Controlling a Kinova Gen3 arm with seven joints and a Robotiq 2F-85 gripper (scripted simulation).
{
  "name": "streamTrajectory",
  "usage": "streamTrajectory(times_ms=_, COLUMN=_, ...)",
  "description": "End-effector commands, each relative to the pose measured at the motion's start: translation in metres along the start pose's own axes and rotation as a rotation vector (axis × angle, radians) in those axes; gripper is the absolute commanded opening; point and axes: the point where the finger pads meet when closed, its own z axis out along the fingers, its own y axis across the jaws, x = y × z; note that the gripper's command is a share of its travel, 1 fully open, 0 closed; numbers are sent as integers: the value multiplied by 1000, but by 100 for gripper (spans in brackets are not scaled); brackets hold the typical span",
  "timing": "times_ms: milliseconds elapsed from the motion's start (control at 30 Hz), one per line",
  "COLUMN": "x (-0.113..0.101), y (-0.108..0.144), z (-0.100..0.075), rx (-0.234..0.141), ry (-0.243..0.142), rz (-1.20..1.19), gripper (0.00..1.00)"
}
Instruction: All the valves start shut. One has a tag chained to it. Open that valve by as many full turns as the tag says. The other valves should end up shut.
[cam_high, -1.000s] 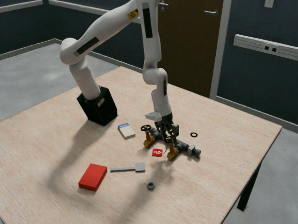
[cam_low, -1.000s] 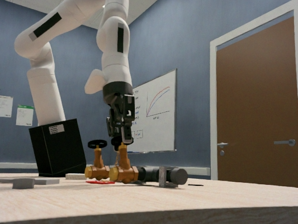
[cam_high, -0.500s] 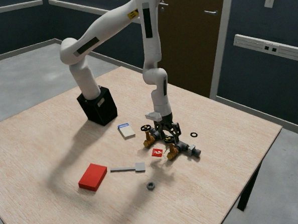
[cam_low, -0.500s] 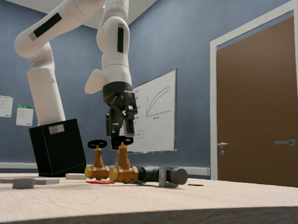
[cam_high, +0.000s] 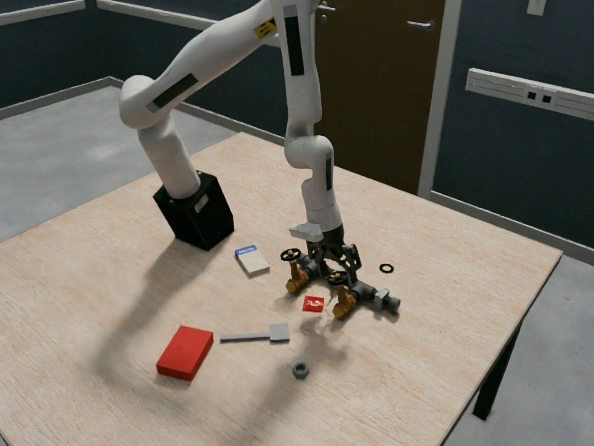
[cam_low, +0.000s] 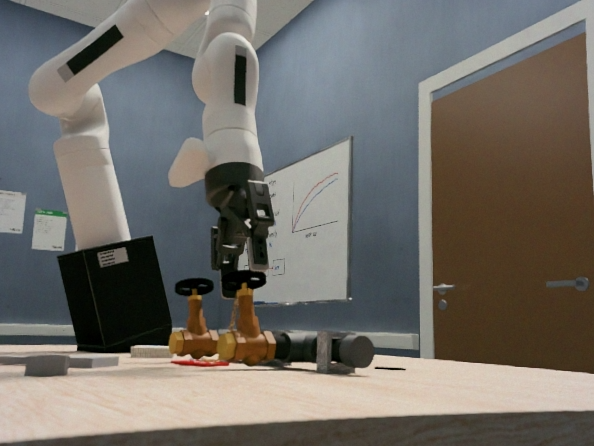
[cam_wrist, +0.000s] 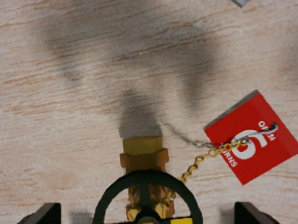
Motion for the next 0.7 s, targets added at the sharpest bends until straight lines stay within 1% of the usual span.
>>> streamTrajectory(times_ms=0, x=0, y=-1, z=-1, rx=1, ry=-1, rz=1, gripper=100)
streamTrajectory(times_ms=200, x=0, y=-1, z=-1, rx=1, ry=-1, rz=13, gripper=100)
streamTrajectory(times_ms=367, x=0, y=-1, z=-1, rx=1, ry=-1, rz=68, gripper=100)
streamTrajectory(times_ms=533, x=0, y=-1, z=-1, rx=1, ry=-1, rz=190, gripper=100)
streamTrajectory(times_ms=667, x=0, y=-1, z=-1, rx=1, ry=-1, rz=343, gripper=100)
